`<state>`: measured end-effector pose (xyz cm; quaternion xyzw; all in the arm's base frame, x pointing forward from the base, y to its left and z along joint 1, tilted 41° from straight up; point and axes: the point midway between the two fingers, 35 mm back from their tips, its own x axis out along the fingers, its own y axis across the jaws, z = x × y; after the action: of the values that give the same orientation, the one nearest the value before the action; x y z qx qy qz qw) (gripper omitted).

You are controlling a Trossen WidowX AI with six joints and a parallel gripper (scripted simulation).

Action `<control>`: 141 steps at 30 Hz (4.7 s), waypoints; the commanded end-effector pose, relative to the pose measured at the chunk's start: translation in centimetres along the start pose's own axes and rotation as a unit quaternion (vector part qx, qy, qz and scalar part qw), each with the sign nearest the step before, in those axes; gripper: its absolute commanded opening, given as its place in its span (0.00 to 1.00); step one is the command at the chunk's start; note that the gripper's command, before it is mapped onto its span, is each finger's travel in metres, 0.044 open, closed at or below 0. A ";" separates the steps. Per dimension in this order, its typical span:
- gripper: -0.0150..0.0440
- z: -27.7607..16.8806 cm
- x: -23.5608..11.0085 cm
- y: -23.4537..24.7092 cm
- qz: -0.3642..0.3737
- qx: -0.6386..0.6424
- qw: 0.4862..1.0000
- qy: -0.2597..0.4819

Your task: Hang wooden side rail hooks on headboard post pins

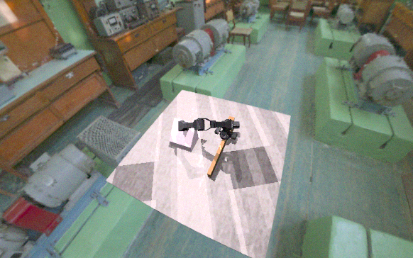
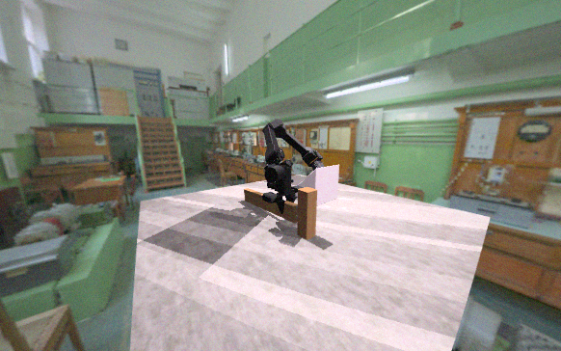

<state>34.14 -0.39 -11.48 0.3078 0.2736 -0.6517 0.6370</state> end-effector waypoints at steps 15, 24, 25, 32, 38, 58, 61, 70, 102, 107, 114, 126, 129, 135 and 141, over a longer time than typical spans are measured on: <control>0.25 -0.7 -0.6 0.3 0.008 -0.001 1.000 0.004; 0.25 -0.8 -0.5 0.3 0.008 -0.001 1.000 0.004; 0.25 -0.8 -0.5 0.3 0.008 -0.001 1.000 0.004; 0.25 -0.9 -0.6 0.3 0.008 -0.001 1.000 0.004; 0.25 -0.9 -0.6 0.3 0.008 -0.001 1.000 0.004; 0.25 -1.2 -0.6 0.3 0.008 -0.001 1.000 0.004; 0.25 -1.2 -0.6 0.3 0.008 -0.001 1.000 0.004; 0.25 -1.3 -0.5 0.2 0.008 -0.001 1.000 0.004; 0.25 -1.6 -0.6 0.3 0.008 -0.001 1.000 0.004; 0.25 -1.7 -0.6 0.3 0.008 -0.001 1.000 0.004; 0.25 -1.8 -0.6 0.2 0.008 -0.001 1.000 0.004; 0.25 -1.9 -0.6 0.3 0.008 0.000 1.000 0.004; 0.25 -1.9 -0.7 0.3 0.008 0.000 1.000 0.004; 0.25 -2.0 -0.6 0.3 0.008 0.000 1.000 0.004; 0.25 -2.0 -0.6 0.2 0.008 0.000 1.000 0.004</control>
<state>34.25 0.76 -12.43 0.3083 0.2732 -0.6515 0.6371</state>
